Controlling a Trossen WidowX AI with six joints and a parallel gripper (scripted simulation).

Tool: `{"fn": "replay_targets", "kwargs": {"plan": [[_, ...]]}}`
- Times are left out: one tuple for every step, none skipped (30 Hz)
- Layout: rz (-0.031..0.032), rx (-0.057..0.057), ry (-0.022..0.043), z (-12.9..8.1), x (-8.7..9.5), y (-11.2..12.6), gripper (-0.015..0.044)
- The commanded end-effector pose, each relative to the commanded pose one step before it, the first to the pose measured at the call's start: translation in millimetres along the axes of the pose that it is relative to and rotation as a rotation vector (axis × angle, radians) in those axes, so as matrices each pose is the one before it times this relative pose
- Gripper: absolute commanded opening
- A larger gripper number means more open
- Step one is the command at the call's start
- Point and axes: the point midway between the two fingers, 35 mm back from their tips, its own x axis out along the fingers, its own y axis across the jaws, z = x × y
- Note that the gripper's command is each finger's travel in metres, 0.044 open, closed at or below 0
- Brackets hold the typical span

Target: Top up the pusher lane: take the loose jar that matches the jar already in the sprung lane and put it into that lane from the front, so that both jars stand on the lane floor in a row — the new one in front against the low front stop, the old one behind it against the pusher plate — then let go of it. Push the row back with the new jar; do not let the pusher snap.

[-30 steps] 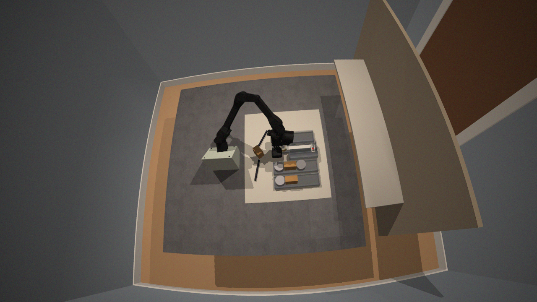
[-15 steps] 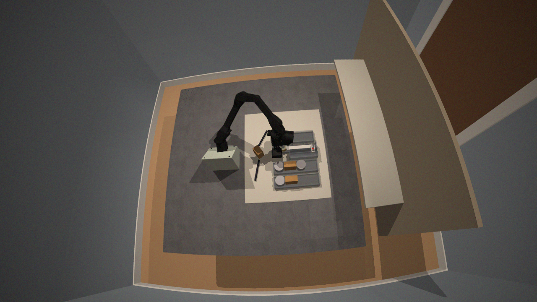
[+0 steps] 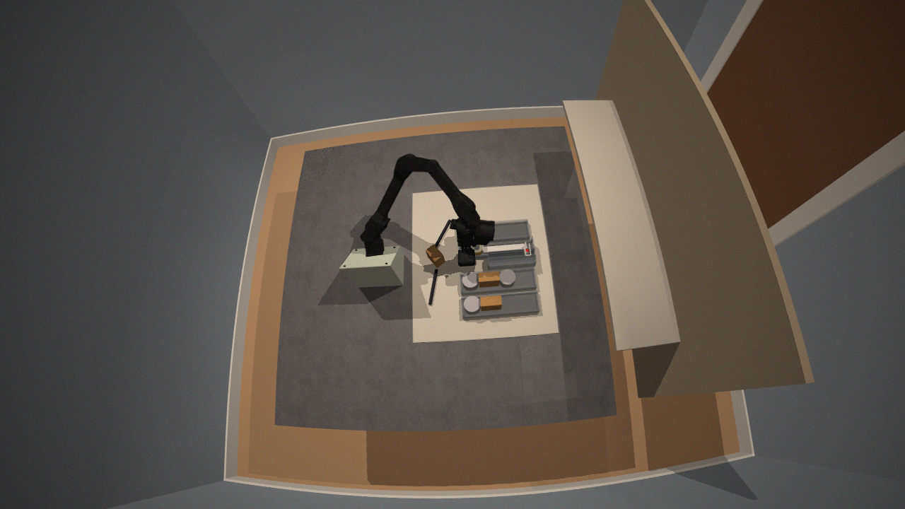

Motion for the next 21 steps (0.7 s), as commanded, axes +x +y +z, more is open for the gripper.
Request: {"fn": "replay_targets", "kwargs": {"plan": [[0.01123, -0.0163, -0.01126, 2.48, 0.81, 3.34, 0.0000], [0.00000, 0.0000, 0.00001, -0.17, 0.00, 0.00, 0.0000], [0.00000, 0.0000, 0.00001, -0.17, 0.00, 0.00, 0.0000], [0.00000, 0.0000, 0.00001, -0.17, 0.00, 0.00, 0.0000], [0.00000, 0.0000, 0.00001, -0.17, 0.00, 0.00, 0.0000], [0.00000, 0.0000, 0.00001, -0.17, 0.00, 0.00, 0.0000], [0.00000, 0.0000, 0.00001, -0.17, 0.00, 0.00, 0.0000], [0.00000, 0.0000, 0.00001, -0.17, 0.00, 0.00, 0.0000], [0.00000, 0.0000, 0.00001, -0.17, 0.00, 0.00, 0.0000], [0.00000, 0.0000, 0.00001, -0.17, 0.00, 0.00, 0.0000], [0.00000, 0.0000, 0.00001, -0.17, 0.00, 0.00, 0.0000], [0.00000, 0.0000, 0.00001, -0.17, 0.00, 0.00, 0.0000], [0.00000, 0.0000, 0.00001, -0.17, 0.00, 0.00, 0.0000], [0.00000, 0.0000, 0.00001, -0.17, 0.00, 0.00, 0.0000], [0.00000, 0.0000, 0.00001, -0.17, 0.00, 0.00, 0.0000], [0.00000, 0.0000, 0.00001, -0.17, 0.00, 0.00, 0.0000], [0.00000, 0.0000, 0.00001, -0.17, 0.00, 0.00, 0.0000], [0.00000, 0.0000, 0.00001, -0.17, 0.00, 0.00, 0.0000], [0.00000, 0.0000, 0.00001, -0.17, 0.00, 0.00, 0.0000], [0.00000, 0.0000, 0.00001, -0.17, 0.00, 0.00, 0.0000], [0.00000, 0.0000, 0.00001, -0.17, 0.00, 0.00, 0.0000]]}}
